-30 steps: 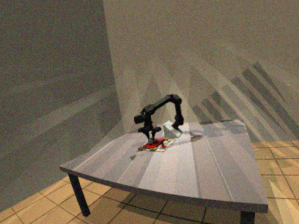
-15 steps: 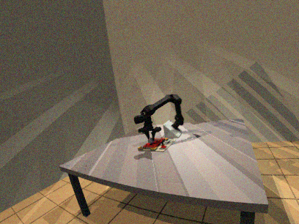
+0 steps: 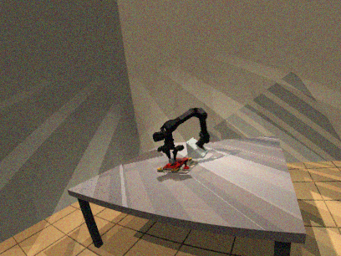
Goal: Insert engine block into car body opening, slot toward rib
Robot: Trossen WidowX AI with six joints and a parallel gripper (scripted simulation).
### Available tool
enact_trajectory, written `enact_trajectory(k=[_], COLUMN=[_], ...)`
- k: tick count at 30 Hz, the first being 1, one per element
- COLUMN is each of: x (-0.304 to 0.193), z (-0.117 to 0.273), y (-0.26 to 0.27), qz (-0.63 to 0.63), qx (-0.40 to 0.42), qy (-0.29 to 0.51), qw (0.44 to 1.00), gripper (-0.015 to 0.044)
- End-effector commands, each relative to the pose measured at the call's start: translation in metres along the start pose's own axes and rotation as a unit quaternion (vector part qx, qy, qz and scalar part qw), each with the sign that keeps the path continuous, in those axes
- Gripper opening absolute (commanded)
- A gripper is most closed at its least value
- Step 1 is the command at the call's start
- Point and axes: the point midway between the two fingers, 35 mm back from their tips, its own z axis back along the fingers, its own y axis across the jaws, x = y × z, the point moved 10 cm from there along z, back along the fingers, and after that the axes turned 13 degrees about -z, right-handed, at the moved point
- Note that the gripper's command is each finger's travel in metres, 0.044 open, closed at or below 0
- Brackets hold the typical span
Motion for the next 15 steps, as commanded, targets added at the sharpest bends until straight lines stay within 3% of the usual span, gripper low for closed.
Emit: enact_trajectory(k=[1,15], x=[0.0000,0.0001], z=[-0.0003,-0.0007], y=[0.0000,-0.0001], qz=[0.000,-0.003], qx=[0.000,0.001], qy=[-0.001,-0.001], qw=[1.000,1.000], gripper=[0.0160,0.0160])
